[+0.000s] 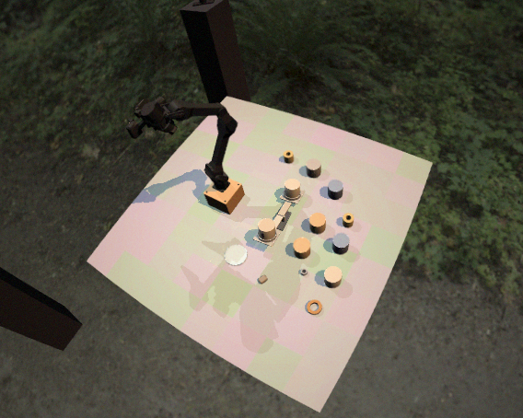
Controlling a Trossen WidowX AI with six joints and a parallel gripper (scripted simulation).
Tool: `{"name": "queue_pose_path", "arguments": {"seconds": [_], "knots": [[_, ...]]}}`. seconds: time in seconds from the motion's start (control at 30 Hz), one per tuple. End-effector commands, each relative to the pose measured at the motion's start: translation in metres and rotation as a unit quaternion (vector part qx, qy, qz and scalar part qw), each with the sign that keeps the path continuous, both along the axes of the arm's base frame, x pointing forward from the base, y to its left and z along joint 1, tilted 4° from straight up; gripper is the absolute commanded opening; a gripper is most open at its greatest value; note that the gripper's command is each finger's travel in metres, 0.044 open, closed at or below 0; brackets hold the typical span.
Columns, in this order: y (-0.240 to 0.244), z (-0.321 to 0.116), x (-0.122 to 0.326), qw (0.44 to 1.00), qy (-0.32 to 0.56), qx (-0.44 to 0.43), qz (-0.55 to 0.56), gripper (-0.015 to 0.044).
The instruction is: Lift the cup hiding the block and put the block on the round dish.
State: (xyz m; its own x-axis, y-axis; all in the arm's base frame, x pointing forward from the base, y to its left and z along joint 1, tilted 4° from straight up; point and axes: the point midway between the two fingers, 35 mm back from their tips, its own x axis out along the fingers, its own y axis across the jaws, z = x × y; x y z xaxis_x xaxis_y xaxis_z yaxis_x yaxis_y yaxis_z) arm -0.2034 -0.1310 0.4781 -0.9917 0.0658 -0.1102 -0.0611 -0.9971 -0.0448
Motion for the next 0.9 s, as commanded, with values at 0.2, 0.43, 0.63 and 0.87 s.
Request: {"name": "queue_pose_path", "arguments": {"seconds": [0.2, 0.43, 0.63, 0.87], "knots": [[-0.026, -0.016, 0.016, 0.995, -0.019, 0.023, 0.091, 0.0440], [-0.055, -0.036, 0.042, 0.976, -0.040, 0.055, 0.205, 0.0440], [-0.075, -0.055, 0.069, 0.949, -0.055, 0.082, 0.301, 0.0440], [-0.093, -0.078, 0.105, 0.903, -0.067, 0.114, 0.409, 0.0440]]}}
